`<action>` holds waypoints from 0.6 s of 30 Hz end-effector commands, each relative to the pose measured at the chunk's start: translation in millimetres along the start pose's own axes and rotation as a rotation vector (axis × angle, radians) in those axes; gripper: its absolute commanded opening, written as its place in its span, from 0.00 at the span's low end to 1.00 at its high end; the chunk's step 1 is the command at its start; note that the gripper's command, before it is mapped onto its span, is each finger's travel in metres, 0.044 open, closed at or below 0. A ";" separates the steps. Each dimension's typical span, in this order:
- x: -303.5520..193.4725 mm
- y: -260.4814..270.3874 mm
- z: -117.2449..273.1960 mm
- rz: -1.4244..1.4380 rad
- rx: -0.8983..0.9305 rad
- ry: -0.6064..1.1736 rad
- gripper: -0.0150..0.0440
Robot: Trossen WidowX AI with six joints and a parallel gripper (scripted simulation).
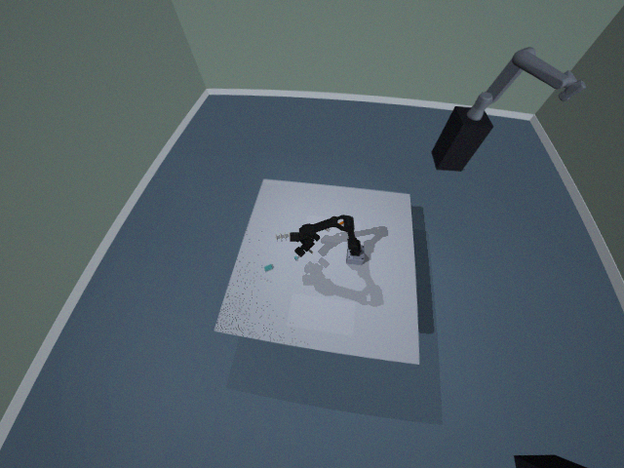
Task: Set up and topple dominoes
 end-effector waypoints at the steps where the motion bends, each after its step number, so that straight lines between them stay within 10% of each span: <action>1: -1.2 8.1 -0.6 -0.080 -0.006 -0.001 0.29; 18: 7.8 31.6 -38.0 0.051 -0.022 -0.222 0.29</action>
Point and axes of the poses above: the point midway between the two fingers, 35 mm back from their tips, its own z axis back along the fingers, its own y axis across the jaws, x = y × z, the point moved 6 cm from there along z, back along the fingers, and after that the axes turned 4 degrees about z, right-handed, at the moved point
